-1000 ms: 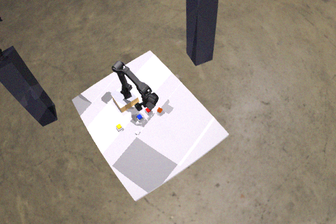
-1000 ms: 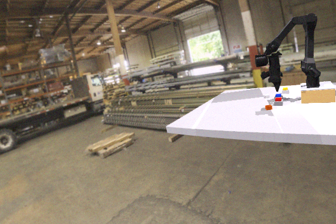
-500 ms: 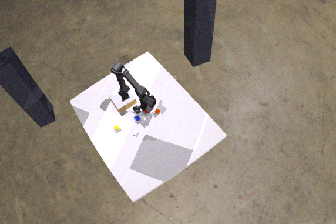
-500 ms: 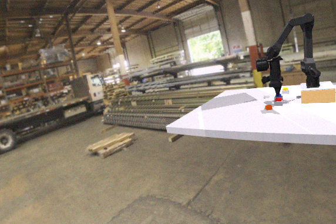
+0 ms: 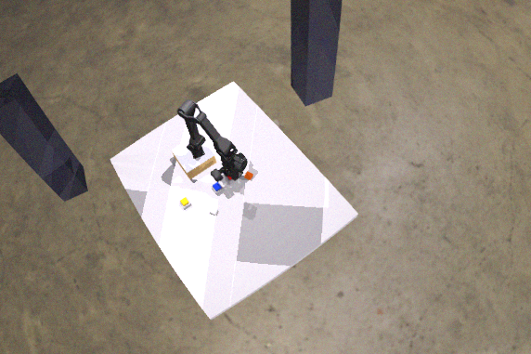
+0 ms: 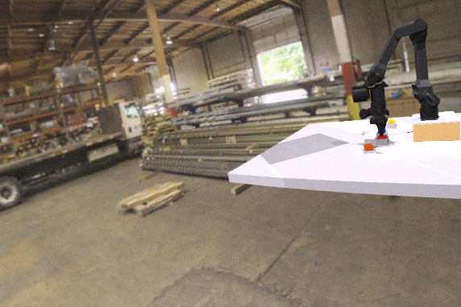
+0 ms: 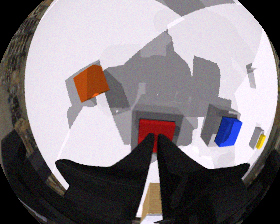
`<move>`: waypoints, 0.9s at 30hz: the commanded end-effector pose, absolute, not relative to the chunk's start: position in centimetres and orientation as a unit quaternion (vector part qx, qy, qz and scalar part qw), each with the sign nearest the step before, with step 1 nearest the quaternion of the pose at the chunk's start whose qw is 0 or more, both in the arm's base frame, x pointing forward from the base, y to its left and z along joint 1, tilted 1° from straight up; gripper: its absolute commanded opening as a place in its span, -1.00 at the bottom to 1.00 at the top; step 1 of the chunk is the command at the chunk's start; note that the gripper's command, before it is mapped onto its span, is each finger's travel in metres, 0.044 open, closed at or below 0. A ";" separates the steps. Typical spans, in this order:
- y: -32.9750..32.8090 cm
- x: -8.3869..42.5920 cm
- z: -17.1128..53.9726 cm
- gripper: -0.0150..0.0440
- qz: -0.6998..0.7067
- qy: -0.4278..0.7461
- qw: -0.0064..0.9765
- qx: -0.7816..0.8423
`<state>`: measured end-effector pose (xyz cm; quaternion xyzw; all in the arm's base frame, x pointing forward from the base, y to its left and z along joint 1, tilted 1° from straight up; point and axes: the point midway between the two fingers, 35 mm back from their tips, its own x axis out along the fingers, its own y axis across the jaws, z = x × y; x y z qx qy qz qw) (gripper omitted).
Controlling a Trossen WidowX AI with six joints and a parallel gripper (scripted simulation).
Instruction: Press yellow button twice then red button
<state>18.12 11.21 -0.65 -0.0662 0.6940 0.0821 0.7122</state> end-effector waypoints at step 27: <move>15.9 19.6 5.3 0.11 0.081 0.696 0.711 -0.064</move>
